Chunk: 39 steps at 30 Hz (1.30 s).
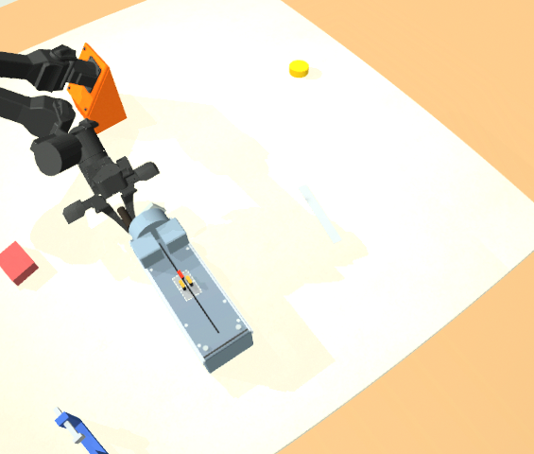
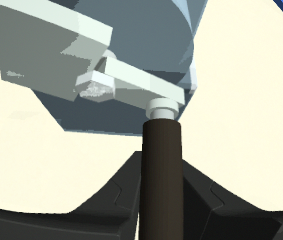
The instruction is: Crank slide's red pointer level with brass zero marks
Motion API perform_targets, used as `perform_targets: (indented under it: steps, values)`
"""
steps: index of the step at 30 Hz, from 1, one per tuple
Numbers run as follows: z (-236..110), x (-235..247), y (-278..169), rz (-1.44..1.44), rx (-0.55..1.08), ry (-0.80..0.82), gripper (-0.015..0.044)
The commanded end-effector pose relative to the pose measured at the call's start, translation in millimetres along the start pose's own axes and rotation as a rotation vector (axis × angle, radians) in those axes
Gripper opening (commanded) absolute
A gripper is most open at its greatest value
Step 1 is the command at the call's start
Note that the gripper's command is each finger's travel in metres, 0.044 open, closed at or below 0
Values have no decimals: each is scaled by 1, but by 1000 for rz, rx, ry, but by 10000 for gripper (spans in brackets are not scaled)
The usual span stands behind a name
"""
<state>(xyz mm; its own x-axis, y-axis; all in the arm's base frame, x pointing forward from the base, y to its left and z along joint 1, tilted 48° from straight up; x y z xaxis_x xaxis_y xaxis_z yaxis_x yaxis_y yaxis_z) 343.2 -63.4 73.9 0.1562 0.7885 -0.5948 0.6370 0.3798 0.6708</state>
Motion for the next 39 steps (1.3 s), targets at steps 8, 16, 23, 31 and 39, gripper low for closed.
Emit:
perform_targets:
  steps: [8, 16, 23, 31, 39]
  values:
    - [-13, -1, 13, 7, -8, -11, 0]
    - [-21, 5, 20, 8, -7, -11, 0]
    - [-27, 12, 24, 8, -7, -10, 0]
    - [-31, 22, 26, 9, -7, -10, 0]
    - [-32, 29, 25, 9, -7, -10, 0]
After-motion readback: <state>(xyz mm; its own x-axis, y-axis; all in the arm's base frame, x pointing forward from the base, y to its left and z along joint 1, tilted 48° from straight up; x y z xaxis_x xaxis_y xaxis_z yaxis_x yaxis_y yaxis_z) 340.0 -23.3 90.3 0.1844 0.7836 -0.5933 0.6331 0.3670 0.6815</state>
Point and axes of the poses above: the point midway between the two fingers, 35 mm back from their tips, its own z axis out along the fingers, its own x axis across the jaws, y = z × x, the point moved 4 cm from there along -z, back along the fingers, and after that the axes turned 14 degrees about z, right-handed, at the moved point
